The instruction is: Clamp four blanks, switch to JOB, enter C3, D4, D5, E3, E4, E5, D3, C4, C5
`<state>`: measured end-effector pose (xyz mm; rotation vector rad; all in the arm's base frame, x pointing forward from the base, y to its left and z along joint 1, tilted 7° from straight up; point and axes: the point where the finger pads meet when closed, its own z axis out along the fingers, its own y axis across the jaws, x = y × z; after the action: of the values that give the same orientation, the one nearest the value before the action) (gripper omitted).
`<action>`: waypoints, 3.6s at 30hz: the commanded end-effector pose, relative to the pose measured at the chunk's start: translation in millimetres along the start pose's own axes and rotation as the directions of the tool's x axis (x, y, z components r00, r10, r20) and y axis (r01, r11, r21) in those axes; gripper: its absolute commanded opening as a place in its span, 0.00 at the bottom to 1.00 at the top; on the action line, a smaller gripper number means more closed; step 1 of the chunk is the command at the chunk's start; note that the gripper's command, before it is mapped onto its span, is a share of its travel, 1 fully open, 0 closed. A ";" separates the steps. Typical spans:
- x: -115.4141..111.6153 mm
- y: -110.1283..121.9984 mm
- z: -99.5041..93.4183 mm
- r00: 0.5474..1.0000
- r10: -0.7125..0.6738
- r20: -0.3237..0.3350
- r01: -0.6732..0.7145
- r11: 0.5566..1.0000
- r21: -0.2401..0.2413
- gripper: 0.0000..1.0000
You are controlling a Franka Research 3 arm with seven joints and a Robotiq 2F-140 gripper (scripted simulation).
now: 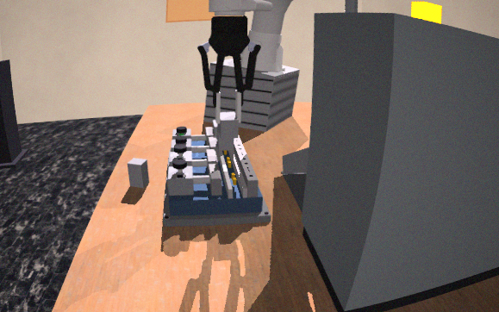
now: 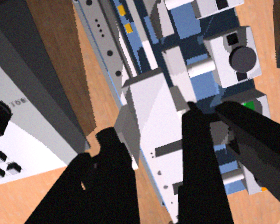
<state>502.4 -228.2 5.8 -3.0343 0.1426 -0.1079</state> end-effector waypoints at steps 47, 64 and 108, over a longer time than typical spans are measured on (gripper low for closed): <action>4.1 2.2 45.3 1.000 0.011 -0.011 -0.011 1.000 -0.006 0.00; 4.1 2.2 45.4 1.000 0.011 -0.011 -0.011 1.000 -0.006 0.00; 4.2 2.3 45.5 1.000 0.011 -0.011 -0.011 1.000 -0.006 0.00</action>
<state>507.9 -224.6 -40.1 -3.0367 0.1542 -0.1157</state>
